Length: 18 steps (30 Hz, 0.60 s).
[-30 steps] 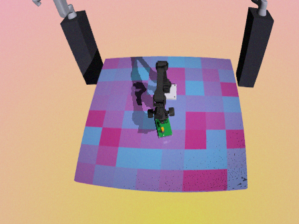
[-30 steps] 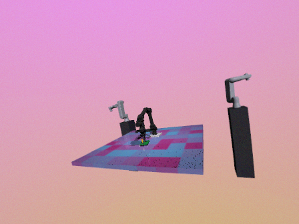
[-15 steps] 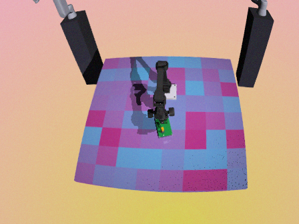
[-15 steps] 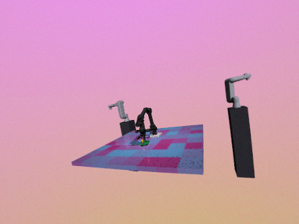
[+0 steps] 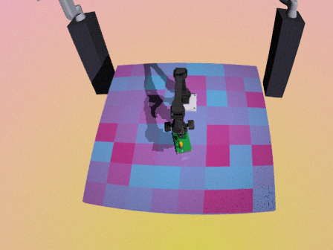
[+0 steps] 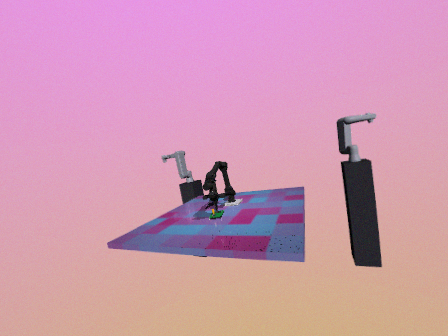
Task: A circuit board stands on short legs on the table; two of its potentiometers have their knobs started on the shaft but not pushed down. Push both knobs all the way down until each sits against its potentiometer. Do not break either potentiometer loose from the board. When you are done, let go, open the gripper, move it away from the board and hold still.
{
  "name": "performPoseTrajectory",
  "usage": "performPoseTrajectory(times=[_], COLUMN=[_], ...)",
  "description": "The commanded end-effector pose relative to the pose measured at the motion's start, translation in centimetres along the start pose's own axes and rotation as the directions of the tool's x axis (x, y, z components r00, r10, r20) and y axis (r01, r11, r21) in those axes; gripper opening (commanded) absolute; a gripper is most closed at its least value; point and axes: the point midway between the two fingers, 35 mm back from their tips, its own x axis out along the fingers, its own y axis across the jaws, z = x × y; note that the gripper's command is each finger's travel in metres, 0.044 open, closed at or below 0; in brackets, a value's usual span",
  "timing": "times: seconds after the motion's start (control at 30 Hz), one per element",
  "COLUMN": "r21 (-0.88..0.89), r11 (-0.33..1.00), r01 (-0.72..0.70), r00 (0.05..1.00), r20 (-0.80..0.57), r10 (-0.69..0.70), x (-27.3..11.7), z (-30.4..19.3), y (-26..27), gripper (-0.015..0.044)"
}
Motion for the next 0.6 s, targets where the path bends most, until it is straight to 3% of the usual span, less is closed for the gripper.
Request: performPoseTrajectory(times=[0.0, 0.57], r21=[0.006, 0.006], r11=[1.0, 1.0], r01=[-0.005, -0.005], r00=[1.0, 1.0], r20=[-0.009, -0.009], r10=[0.005, 0.005], x=[0.92, 1.12], z=[0.05, 0.04], y=[0.05, 0.05], gripper=[0.0, 0.0])
